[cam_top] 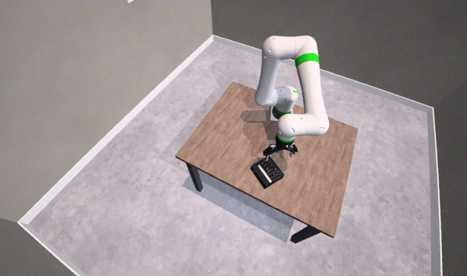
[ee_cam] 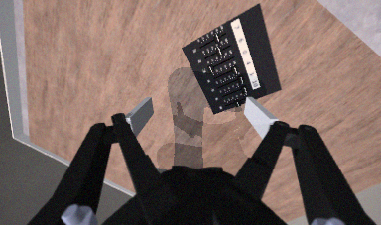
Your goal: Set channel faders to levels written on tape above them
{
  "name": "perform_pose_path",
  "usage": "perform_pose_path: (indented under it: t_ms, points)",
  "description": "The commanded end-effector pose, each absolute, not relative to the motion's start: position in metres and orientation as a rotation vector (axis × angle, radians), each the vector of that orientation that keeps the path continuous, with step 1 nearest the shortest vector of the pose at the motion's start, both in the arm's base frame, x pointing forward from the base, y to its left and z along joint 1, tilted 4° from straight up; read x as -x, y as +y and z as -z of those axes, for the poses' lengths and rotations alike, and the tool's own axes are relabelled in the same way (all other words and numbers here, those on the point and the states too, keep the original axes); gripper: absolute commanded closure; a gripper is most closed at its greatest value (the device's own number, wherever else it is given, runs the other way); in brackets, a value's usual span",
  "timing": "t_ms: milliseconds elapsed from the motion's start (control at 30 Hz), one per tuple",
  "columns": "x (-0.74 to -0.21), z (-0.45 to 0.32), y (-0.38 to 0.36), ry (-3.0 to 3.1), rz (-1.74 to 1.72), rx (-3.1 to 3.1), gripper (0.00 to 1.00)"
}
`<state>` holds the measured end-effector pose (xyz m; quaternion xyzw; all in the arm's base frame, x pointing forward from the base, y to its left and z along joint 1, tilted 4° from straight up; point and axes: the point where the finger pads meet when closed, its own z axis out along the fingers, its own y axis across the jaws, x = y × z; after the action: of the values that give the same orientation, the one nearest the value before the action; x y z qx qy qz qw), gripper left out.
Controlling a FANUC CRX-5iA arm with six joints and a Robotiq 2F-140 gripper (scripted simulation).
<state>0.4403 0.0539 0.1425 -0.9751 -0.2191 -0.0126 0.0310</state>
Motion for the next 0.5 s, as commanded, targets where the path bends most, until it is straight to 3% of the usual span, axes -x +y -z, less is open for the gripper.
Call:
perform_pose_path:
  t_ms: [0, 467]
  points:
    - [-0.429, -0.135, 0.061, -0.253, 0.033, 3.088, 0.00]
    - [-0.418, -0.127, 0.066, 0.683, -0.003, 3.031, 0.00]
